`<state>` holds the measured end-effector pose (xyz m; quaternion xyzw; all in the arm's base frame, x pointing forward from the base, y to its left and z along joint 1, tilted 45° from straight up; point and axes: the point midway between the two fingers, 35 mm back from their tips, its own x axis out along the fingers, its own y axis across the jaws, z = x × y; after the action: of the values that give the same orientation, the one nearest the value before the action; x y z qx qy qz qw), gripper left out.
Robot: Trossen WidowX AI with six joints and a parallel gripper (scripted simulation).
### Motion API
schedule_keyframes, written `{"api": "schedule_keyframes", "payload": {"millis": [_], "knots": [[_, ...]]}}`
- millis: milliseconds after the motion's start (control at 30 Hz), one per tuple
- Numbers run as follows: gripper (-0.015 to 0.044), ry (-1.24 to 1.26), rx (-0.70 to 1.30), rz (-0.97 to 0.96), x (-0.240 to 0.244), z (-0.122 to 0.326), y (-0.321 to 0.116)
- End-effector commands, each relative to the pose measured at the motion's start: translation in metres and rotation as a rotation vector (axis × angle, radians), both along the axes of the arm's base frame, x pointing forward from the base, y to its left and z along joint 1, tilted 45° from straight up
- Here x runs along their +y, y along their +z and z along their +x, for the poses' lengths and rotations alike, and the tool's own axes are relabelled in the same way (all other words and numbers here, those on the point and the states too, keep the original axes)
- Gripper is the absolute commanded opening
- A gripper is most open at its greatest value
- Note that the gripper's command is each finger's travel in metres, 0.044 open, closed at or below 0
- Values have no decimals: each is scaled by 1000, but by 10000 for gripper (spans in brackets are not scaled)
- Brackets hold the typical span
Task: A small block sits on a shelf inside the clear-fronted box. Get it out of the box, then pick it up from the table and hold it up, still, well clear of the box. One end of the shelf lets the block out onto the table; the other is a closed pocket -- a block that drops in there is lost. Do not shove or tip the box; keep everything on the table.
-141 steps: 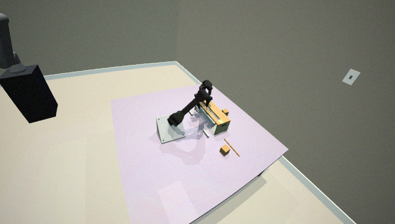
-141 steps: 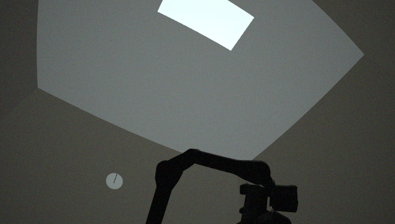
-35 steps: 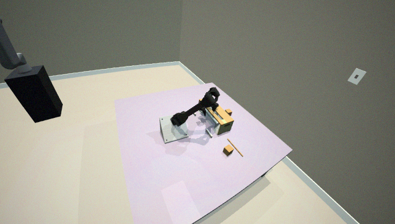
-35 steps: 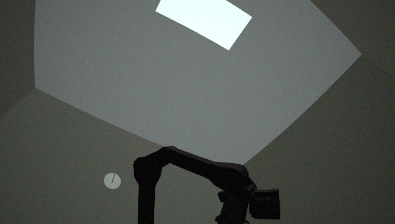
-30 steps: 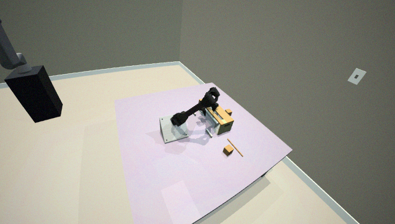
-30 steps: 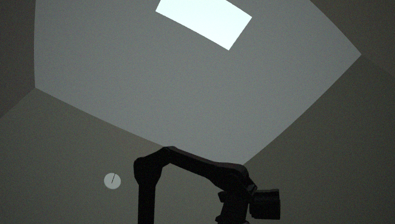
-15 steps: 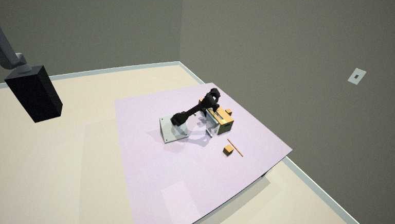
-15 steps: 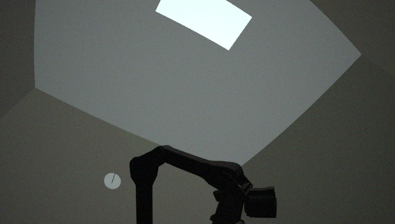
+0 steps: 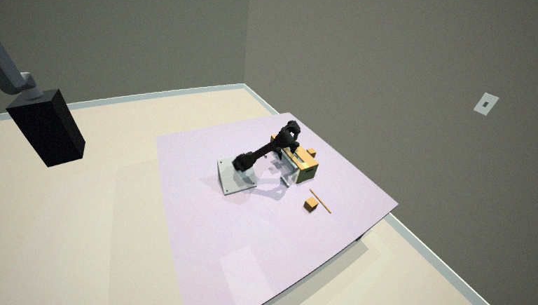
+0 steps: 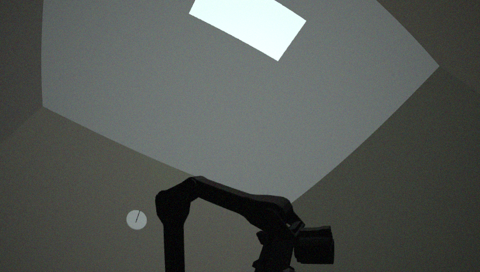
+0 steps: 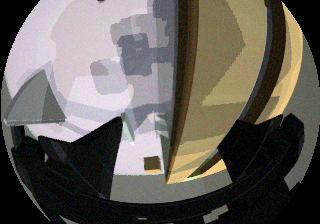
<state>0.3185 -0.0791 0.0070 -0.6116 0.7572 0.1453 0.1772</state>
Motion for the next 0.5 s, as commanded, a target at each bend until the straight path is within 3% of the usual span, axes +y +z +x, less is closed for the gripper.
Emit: {"api": "schedule_keyframes", "payload": {"millis": [0,467], "knots": [[400,-1,2,0,4,0,-4],[400,-1,2,-1,-5,-2,5]]}}
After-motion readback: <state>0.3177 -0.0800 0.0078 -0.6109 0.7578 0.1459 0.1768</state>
